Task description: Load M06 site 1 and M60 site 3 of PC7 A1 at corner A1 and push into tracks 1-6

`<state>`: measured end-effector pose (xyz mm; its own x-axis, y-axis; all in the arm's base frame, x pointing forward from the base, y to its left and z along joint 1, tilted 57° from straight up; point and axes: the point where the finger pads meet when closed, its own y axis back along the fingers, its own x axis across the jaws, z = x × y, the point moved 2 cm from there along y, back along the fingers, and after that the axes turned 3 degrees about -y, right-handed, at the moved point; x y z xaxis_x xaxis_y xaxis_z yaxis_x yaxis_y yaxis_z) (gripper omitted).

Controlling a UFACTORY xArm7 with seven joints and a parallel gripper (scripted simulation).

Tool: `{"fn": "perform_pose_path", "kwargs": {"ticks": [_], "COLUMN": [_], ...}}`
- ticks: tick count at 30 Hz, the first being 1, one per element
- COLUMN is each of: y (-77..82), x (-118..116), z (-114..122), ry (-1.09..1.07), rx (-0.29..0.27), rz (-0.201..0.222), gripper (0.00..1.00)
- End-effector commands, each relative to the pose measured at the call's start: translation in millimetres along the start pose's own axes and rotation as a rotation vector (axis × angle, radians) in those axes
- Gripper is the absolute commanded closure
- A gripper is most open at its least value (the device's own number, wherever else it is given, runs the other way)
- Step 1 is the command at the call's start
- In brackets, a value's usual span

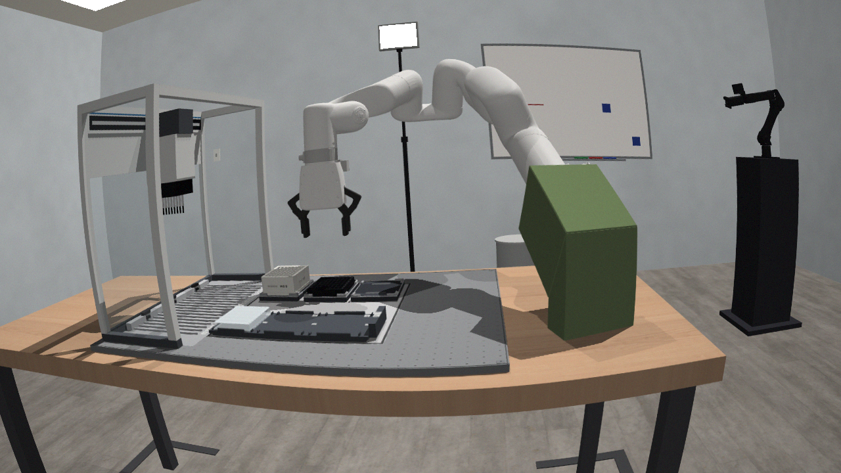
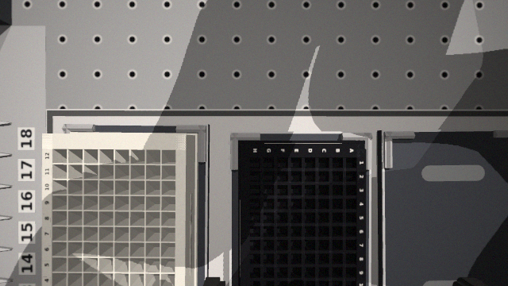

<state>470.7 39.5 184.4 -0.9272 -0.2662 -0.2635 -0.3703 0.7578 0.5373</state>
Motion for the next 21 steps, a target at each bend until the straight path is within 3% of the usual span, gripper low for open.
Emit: {"fn": "perform_pose_path", "kwargs": {"ticks": [1,12,21], "y": [3.0,3.0,-10.3], "x": [0,0,0], "z": [-1,-1,-1], "ry": [0.003,0.003,0.003], "rx": [-0.006,-0.006,-0.006], "rz": [-0.007,-0.007,-0.007], "gripper": [0.0,0.0,0.0]}}
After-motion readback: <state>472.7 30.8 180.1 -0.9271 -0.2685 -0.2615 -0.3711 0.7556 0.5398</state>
